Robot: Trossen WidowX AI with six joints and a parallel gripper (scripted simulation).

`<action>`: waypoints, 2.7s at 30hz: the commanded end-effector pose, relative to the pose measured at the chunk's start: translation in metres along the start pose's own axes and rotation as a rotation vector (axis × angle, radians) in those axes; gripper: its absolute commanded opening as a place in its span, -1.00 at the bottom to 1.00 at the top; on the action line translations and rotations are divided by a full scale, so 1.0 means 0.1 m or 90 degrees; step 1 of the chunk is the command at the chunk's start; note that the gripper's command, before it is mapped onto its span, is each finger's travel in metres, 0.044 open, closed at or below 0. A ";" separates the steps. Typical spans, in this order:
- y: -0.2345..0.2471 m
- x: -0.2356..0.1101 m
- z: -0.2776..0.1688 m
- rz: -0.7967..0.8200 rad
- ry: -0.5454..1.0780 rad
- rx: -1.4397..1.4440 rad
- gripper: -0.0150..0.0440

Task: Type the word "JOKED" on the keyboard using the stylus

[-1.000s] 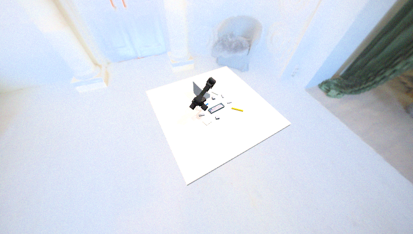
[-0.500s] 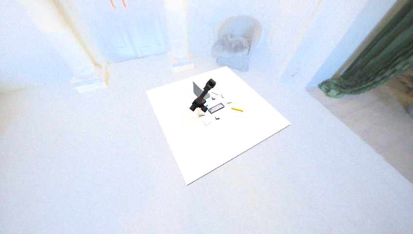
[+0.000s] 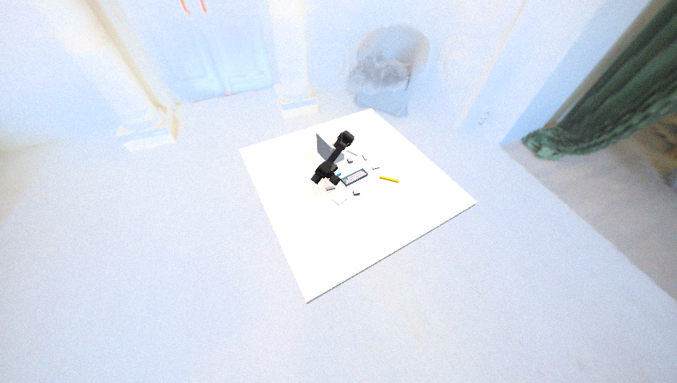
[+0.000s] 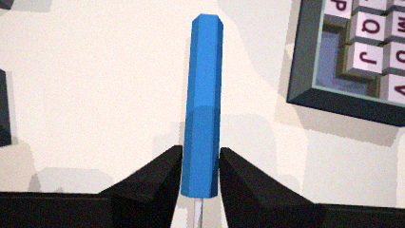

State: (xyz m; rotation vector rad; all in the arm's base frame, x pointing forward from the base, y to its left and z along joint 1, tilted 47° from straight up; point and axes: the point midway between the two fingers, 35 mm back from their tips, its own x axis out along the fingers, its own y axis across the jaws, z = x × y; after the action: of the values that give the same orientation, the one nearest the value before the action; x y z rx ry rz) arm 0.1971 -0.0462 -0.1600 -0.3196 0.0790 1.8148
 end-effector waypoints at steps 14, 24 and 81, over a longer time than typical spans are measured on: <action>0.00 -0.49 0.28 -0.002 0.000 0.004 0.02; 0.00 -0.46 0.30 0.010 0.060 0.188 0.02; 0.00 -0.26 0.64 -0.990 0.002 1.740 0.02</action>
State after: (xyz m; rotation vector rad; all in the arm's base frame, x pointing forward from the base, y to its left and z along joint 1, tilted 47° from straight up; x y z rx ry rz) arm 0.1924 -0.0558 -0.0924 1.2033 1.5059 -0.7601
